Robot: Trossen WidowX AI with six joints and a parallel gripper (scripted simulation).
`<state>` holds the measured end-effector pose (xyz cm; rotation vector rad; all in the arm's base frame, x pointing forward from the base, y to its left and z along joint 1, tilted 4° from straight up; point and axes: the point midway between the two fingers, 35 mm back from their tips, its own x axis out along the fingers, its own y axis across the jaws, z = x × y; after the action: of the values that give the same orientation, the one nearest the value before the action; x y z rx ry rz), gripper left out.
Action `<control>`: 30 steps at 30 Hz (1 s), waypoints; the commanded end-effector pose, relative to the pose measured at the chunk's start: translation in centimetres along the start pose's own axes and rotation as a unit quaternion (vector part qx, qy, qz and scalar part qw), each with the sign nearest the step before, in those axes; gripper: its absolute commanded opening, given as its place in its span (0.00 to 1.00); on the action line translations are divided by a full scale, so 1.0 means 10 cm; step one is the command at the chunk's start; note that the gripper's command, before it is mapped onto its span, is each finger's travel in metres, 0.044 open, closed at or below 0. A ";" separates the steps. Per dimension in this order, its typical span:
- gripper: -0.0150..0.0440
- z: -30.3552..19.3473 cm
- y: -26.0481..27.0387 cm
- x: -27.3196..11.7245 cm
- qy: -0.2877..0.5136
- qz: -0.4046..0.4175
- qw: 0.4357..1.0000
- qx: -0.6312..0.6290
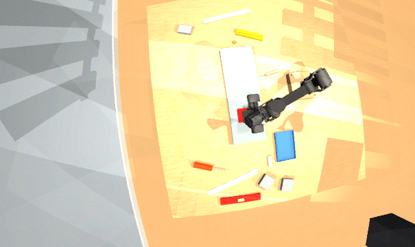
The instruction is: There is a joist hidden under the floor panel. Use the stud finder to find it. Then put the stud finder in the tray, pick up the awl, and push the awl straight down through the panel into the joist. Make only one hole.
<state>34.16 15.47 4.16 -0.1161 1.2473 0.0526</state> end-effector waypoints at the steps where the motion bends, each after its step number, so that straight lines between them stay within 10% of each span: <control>1: 0.25 0.00 0.19 0.00 0.001 0.006 1.000 -0.001; 30: 0.25 0.00 0.82 -0.01 0.001 0.007 1.000 -0.001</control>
<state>33.22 23.45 3.80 -0.1100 1.2499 0.0667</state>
